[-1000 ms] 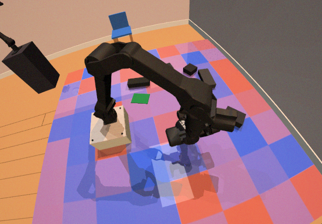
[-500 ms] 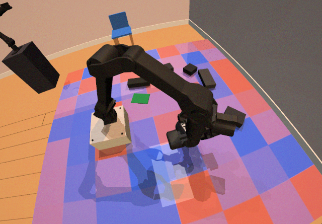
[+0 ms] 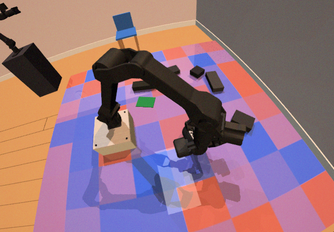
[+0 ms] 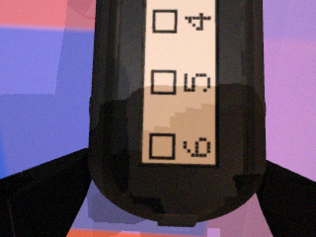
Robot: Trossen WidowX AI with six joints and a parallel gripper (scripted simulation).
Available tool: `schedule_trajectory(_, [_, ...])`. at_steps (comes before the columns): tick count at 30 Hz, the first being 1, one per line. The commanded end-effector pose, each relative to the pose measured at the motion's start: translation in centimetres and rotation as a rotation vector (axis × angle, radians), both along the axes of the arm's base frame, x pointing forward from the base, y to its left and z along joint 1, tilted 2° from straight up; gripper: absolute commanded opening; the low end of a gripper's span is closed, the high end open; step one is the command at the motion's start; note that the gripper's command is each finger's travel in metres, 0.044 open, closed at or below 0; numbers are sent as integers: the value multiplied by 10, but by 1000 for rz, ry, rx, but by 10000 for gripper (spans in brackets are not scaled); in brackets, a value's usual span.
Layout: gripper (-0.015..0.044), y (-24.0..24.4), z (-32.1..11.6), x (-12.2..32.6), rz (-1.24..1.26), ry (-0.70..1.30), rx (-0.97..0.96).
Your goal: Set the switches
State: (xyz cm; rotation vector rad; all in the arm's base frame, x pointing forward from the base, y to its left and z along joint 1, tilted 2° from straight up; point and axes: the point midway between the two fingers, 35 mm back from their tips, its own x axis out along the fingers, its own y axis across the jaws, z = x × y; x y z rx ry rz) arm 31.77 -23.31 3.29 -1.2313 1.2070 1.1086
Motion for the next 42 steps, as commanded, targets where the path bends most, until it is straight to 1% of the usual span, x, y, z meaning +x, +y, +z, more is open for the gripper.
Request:
schedule_trajectory(1, [338, 4, -8, 1, 16, 11, 20])
schedule_trajectory(42, [338, -8, -38, 2, 16, 12, 19])
